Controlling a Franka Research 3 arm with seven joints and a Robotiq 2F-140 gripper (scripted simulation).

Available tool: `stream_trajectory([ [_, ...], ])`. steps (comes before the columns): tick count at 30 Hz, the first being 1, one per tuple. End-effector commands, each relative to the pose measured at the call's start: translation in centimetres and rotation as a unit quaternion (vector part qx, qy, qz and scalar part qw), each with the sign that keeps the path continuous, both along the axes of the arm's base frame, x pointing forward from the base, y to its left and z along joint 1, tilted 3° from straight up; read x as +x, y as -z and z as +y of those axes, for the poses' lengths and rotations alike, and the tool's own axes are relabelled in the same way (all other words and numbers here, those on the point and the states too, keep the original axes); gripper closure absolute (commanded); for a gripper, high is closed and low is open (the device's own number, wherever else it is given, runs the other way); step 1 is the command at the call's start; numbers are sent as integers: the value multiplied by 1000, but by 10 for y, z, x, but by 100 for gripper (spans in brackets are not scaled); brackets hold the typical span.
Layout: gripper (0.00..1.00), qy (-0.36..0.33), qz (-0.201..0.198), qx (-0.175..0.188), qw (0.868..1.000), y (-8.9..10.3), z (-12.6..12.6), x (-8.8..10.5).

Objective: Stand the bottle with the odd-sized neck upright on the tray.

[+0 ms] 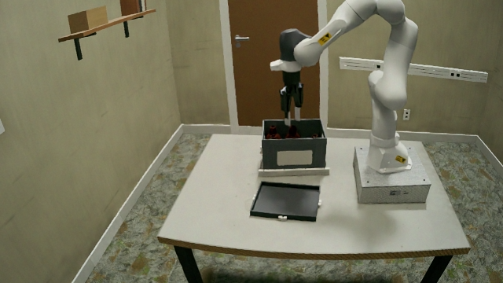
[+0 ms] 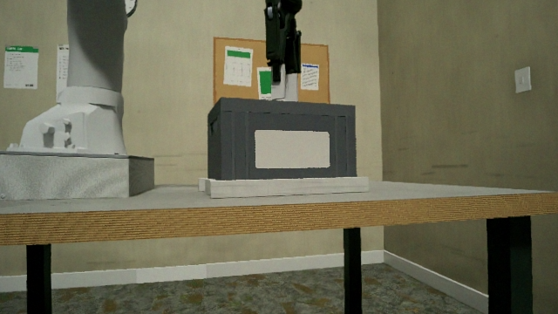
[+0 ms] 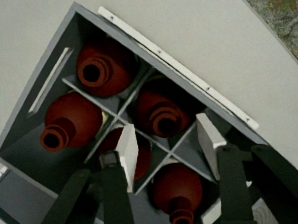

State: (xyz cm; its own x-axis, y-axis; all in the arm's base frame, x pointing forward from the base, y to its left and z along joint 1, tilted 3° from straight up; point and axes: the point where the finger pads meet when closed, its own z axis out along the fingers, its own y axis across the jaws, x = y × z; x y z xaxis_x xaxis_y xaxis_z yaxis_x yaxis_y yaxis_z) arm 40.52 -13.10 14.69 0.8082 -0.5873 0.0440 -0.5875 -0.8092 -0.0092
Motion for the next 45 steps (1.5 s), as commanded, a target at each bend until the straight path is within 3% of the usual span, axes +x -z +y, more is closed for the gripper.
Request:
stream_trajectory([
  [1,56,0,0,1,1000,4,1,0],
  [28,56,0,0,1,1000,33,0,1],
  [45,56,0,0,1,1000,41,0,1],
])
